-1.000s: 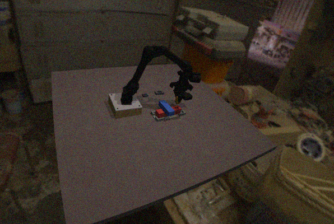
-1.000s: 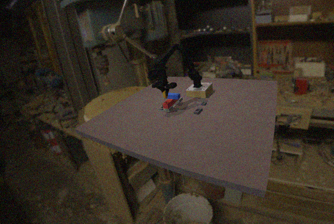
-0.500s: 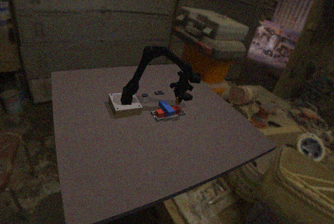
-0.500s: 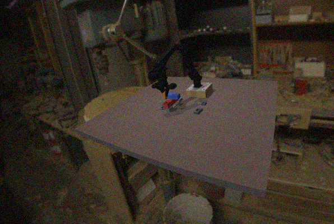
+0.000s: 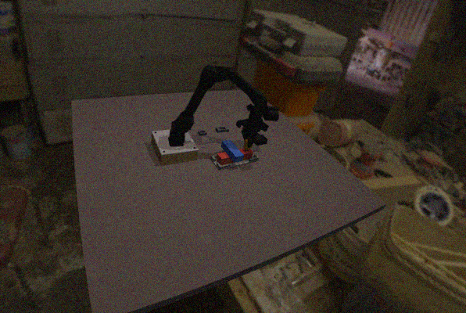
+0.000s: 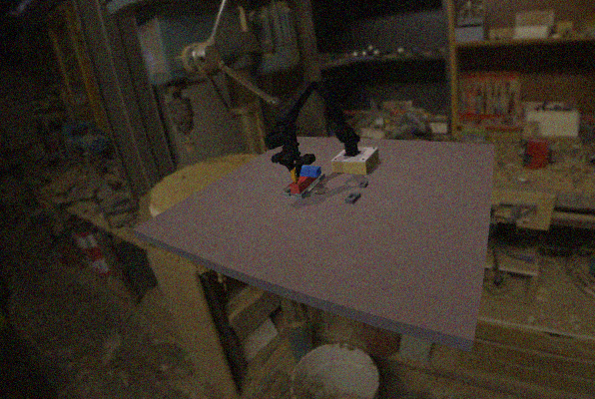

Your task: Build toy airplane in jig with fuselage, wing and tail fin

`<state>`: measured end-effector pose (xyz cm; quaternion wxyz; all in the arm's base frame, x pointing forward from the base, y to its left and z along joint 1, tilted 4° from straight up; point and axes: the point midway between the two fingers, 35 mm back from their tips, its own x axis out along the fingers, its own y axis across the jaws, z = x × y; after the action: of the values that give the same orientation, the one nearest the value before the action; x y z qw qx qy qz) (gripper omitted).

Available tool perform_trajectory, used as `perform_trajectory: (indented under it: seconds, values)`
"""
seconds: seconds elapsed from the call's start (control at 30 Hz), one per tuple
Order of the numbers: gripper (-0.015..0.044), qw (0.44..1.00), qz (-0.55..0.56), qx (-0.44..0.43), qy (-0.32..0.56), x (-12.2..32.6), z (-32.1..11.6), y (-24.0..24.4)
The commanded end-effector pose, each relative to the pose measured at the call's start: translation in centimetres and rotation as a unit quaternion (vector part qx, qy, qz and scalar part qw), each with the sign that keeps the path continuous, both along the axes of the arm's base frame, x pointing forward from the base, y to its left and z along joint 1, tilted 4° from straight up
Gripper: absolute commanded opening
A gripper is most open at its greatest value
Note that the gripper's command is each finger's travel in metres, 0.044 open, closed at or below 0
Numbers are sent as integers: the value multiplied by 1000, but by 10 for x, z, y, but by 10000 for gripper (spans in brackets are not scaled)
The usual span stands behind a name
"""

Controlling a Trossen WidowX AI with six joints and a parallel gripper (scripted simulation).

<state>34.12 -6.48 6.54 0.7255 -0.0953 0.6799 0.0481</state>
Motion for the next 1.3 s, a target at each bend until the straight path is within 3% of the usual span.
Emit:
perform_trajectory:
  seconds: [0.0, 0.23, 0.37, 0.43, 0.53, 0.87, 1.13, 1.27]
  values:
    - [66, 1000, 2, 3, 1, 0, -7, 1]
    - [79, 1000, 0, 0, 1, 0, -9, 0]
    - [52, 1000, 0, 0, 1, 0, -9, 0]
    - [0, 1000, 0, 0, 1, 0, -9, 0]
    - [0, 1000, 0, 0, 1, 0, -9, 0]
    - [260, 1000, 0, 0, 1, 0, -9, 0]
    - [260, 1000, 0, 0, 1, 0, -7, 0]
    - [260, 1000, 1, 2, 1, 0, 44, 2]
